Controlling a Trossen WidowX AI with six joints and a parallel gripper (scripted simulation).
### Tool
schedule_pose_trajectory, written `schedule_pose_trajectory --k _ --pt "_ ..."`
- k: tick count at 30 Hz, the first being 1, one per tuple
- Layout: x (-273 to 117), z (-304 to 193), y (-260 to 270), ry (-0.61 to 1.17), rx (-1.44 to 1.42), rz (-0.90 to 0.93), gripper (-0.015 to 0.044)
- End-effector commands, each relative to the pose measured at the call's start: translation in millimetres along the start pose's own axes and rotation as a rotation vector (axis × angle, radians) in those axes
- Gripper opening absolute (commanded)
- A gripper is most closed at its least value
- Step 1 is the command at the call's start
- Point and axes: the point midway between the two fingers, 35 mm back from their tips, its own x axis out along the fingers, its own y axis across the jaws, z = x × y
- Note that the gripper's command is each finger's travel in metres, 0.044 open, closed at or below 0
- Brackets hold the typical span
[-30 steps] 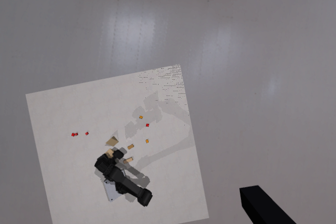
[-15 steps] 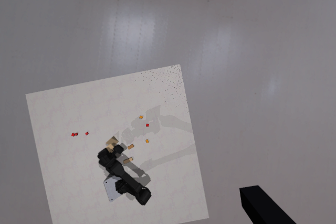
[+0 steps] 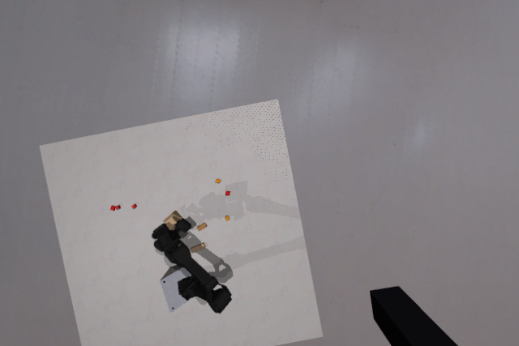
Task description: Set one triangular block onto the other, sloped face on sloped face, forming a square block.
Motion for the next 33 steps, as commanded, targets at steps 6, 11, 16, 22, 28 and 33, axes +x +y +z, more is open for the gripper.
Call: schedule_pose_trajectory --k 6,11,16,22,28,33 --pt "10.1 -1.7 0.0 0.002 -0.015 0.002 0.0000" --pt "10.3 -1.8 0.2 0.002 -0.016 0.003 0.0000" --pt "10.2 -1.7 0.2 0.002 -0.016 0.002 0.0000" --pt "10.6 -1.4 0.7 0.000 -0.020 0.004 0.0000" --pt "10.6 -1.3 0.9 0.000 -0.021 0.005 0.0000" --pt "10.8 -1.2 1.2 -0.001 -0.022 0.006 0.0000"
